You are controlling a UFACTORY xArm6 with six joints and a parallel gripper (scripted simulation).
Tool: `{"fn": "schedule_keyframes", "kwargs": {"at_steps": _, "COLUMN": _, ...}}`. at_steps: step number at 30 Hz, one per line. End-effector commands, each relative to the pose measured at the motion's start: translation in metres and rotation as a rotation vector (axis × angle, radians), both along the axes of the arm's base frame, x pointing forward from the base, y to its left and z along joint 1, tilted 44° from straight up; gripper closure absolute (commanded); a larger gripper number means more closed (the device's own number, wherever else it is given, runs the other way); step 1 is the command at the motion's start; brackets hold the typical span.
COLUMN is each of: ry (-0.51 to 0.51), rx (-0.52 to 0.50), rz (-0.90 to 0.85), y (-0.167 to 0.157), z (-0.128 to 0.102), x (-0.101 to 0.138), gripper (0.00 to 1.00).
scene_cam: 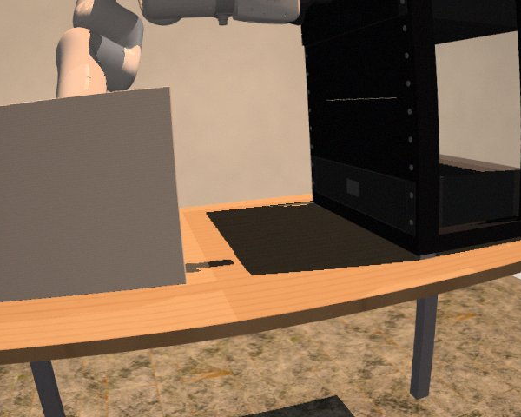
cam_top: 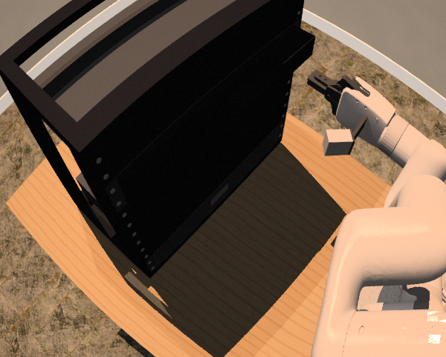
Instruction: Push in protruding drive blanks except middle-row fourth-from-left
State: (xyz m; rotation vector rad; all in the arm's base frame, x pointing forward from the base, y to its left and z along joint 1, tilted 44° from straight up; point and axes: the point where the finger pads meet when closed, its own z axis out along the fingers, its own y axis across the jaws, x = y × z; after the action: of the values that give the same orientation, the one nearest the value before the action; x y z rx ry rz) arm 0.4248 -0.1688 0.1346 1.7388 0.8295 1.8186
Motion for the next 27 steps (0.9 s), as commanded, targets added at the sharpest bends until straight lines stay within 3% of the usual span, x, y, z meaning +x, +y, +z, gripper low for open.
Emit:
{"fn": "schedule_keyframes", "kwargs": {"at_steps": 1, "ry": -0.002, "rx": -0.002, "rz": -0.001, "y": -0.001, "z": 0.001, "x": 0.001, "gripper": 1.00}}
{"fn": "schedule_keyframes", "kwargs": {"at_steps": 18, "ry": -0.002, "rx": -0.002, "rz": -0.001, "y": 0.000, "z": 0.001, "x": 0.000, "gripper": 1.00}}
{"fn": "schedule_keyframes", "kwargs": {"at_steps": 27, "ry": -0.002, "rx": -0.002, "rz": -0.001, "y": 0.017, "z": 0.012, "x": -0.007, "gripper": 1.00}}
